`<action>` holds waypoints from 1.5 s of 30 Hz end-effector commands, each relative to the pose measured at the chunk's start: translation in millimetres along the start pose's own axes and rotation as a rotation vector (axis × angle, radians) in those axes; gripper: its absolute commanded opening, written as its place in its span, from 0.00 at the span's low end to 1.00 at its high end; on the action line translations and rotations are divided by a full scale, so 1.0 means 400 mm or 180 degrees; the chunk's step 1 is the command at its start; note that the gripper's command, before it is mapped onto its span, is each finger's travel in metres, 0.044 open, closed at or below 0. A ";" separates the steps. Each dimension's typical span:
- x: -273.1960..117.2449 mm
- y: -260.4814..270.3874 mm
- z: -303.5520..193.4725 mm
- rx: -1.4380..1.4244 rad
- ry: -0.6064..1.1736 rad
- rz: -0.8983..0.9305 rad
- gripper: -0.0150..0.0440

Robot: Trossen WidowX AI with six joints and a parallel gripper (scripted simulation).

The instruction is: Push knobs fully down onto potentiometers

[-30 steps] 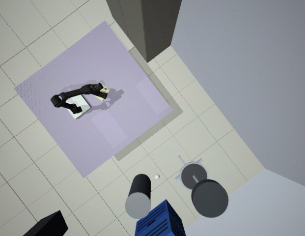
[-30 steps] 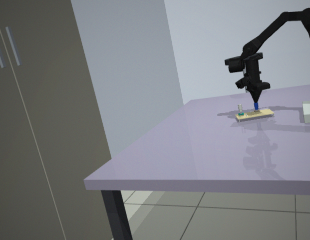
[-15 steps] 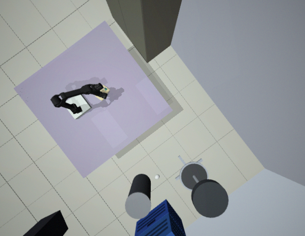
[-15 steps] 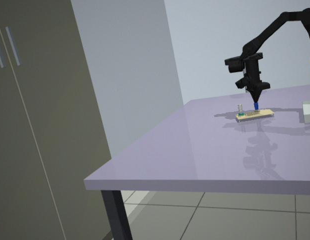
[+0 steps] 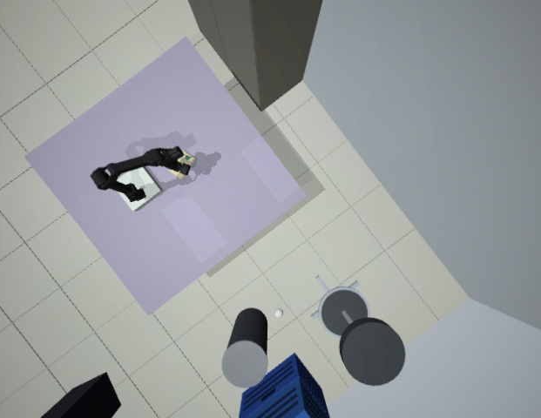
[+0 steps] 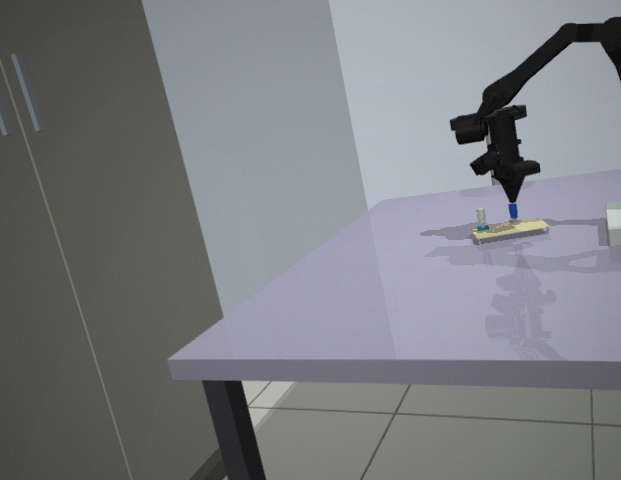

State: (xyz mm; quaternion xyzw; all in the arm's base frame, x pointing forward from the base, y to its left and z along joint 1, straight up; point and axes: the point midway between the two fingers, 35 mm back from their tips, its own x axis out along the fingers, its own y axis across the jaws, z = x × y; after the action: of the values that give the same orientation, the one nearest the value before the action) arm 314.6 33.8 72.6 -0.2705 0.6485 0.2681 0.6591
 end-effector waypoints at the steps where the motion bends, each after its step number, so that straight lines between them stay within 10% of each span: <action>1: -0.021 -0.002 0.003 0.0018 -0.0027 -0.0012 0.25; 11: -0.010 0.000 0.000 0.0000 0.0003 0.0003 0.61; 19: -0.064 0.012 0.063 0.0121 -0.0238 -0.0243 0.25; 45: -0.086 0.004 0.105 0.2985 -0.0252 -0.0078 0.25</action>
State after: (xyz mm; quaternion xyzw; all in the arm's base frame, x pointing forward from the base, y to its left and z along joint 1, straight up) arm 340.4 63.4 106.6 0.0261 0.6712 -0.0215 0.7405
